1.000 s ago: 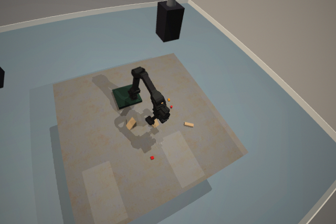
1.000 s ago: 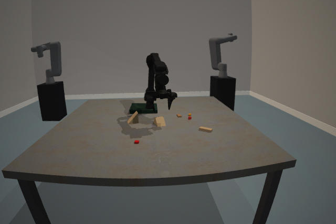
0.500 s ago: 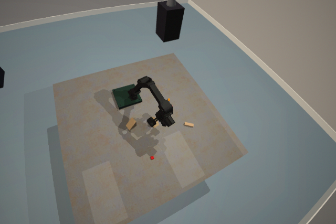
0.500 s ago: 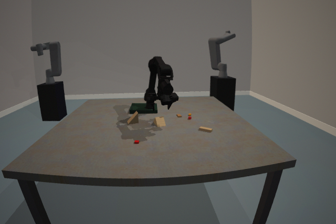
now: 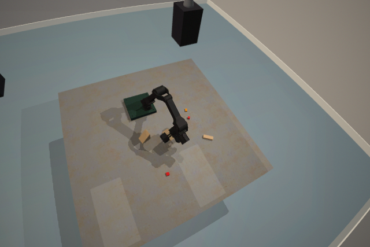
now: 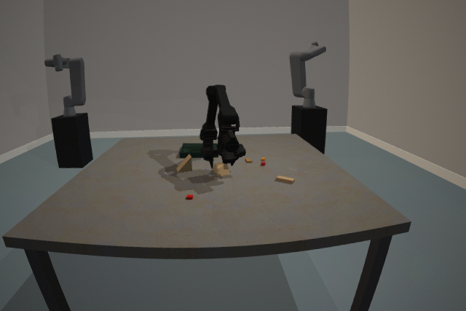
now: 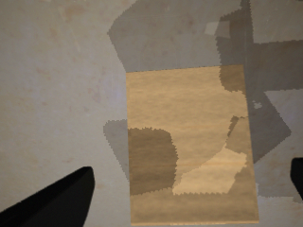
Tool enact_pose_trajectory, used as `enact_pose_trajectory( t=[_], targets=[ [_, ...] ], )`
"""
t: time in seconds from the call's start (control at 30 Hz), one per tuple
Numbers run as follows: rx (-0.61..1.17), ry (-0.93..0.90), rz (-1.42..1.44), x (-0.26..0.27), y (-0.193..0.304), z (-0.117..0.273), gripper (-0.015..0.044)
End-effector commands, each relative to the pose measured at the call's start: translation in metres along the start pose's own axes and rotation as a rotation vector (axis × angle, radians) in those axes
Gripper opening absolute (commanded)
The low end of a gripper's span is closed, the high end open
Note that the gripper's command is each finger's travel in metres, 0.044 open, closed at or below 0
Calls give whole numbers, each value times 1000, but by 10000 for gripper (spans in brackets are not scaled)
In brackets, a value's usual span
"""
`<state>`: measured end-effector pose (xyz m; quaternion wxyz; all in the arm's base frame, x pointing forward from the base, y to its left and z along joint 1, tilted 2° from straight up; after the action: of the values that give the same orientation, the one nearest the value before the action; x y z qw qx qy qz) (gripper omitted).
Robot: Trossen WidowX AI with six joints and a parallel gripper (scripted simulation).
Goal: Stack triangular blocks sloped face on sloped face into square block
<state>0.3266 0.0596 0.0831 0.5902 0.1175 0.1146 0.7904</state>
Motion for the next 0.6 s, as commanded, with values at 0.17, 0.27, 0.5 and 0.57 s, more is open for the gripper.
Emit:
enact_pose_trajectory(
  t=[0.17,0.27,0.5,0.57],
  targets=[
    [31,2,0,0,2,-24,440],
    [31,2,0,0,3,-25,440],
    [31,2,0,0,4,-25,440],
    [30,-2,1,0,3,-24,387]
  ],
)
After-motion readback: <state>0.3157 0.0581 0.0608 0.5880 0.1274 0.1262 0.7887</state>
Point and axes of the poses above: the point midway between the two fingers, 35 mm back from their tips, its own z axis back along the fingers, its own x axis across the jaws, y = z × x, the point moved 4 cm from there along z, back along the fingers, and after that the axes turned 2 degrees about z, right-handed, at the moved point
